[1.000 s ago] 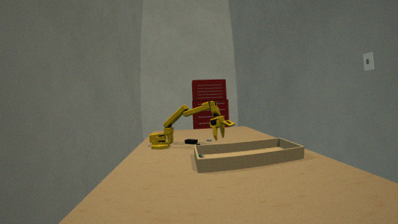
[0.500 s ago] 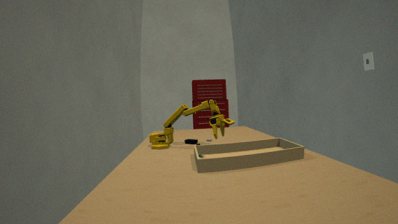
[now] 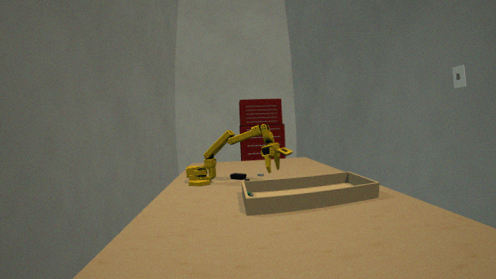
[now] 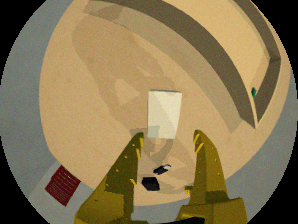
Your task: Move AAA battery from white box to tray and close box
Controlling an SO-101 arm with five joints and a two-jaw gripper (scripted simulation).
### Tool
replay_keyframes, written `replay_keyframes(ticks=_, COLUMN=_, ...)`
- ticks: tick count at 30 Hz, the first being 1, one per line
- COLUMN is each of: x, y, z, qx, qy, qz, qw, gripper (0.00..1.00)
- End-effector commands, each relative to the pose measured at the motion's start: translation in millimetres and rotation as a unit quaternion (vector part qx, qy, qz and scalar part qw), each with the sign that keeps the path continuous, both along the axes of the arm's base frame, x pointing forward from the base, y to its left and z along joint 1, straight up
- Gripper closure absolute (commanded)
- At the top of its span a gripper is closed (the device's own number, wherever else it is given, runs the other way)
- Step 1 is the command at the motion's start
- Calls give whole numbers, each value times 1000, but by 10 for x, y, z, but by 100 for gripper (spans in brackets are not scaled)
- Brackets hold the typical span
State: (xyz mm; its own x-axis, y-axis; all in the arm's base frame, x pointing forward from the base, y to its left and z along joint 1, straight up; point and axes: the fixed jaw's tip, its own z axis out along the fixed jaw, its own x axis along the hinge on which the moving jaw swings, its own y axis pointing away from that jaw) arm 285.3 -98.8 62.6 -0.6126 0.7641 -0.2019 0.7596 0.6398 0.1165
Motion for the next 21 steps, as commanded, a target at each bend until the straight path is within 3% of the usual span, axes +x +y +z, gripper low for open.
replay_keyframes(ticks=1, x=6, y=-25, z=197, qx=-12, qy=-30, qz=1, qw=999, gripper=72)
replay_keyframes(ticks=21, x=5, y=2, z=260, qx=-14, qy=-37, qz=3, qw=999, gripper=72)
